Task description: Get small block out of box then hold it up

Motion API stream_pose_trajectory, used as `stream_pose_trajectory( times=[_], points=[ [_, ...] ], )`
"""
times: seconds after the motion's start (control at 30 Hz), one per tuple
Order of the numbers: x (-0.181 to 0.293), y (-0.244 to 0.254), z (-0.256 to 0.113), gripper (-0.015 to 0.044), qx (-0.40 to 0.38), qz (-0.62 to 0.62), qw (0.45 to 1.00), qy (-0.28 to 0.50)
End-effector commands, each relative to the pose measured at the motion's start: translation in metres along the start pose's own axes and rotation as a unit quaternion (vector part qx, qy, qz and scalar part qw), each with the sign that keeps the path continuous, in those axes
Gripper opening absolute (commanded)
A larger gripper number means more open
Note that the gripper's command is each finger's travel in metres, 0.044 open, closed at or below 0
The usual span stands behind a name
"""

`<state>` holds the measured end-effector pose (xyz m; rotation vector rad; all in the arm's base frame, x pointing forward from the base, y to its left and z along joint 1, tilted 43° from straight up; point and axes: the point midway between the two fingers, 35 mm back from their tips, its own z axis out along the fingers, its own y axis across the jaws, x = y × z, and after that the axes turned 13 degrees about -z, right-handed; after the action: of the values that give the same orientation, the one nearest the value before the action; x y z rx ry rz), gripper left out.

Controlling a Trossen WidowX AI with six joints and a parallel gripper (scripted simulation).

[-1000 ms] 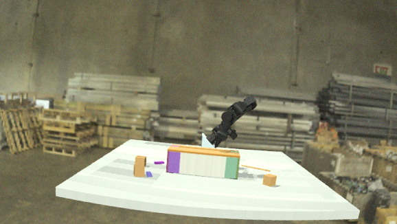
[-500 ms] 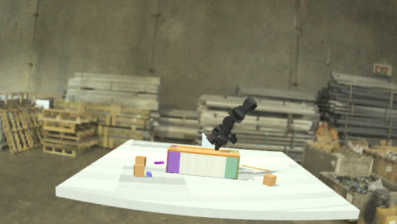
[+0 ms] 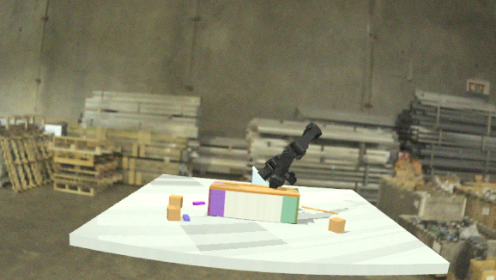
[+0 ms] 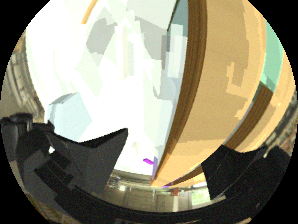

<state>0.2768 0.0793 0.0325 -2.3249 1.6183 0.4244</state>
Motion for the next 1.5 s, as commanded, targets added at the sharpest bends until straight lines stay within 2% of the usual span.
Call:
stream_pose_trajectory(
  times=[0.0, 0.27, 1.47],
  points=[
    [-0.004, 0.001, 0.007, 0.0400, -0.001, 0.003, 1.000, -0.003],
    [0.000, 0.001, 0.006, 0.0400, -0.001, 0.002, 1.000, -0.001],
    [0.076, 0.020, 0.035, 0.0400, -0.002, 0.003, 1.000, 0.001]
  ],
)
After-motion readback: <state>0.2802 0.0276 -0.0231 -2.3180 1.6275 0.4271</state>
